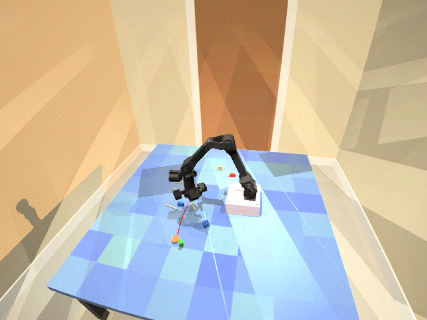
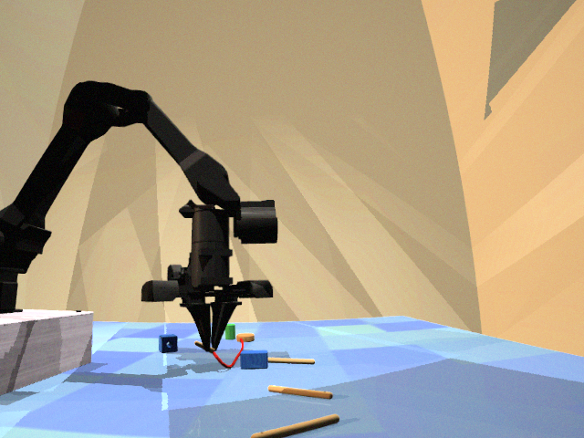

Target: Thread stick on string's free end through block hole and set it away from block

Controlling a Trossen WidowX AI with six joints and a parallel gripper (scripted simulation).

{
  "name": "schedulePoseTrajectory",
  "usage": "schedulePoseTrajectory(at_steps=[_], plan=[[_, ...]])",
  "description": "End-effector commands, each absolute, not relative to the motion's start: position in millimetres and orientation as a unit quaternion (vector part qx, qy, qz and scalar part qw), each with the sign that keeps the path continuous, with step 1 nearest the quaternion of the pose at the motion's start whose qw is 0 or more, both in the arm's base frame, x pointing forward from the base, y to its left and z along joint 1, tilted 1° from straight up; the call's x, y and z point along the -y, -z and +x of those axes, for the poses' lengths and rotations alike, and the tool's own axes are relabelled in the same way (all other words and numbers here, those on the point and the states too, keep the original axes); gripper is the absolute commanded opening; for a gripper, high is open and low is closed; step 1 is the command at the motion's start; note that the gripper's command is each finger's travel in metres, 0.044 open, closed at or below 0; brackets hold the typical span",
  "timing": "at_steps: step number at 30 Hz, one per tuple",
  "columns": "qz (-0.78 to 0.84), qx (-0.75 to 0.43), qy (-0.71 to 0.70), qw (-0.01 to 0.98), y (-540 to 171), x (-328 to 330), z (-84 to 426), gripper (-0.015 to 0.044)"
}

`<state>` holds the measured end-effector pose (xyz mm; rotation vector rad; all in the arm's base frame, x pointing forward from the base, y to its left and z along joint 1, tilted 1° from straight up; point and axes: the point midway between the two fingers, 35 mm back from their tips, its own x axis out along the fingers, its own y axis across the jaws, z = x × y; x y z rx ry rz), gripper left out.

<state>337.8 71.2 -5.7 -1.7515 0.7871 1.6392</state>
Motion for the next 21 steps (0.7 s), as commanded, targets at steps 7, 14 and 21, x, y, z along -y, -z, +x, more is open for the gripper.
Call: schedulePoseTrajectory(at_steps=[7, 14, 21], plan=[[-0.661, -0.297, -0.62, 0.301, 14, -69, 327, 0.0], [-0.661, -0.297, -0.62, 0.301, 20, -67, 320, 0.0], [-0.661, -0.297, -0.62, 0.3, 22, -68, 317, 0.0]])
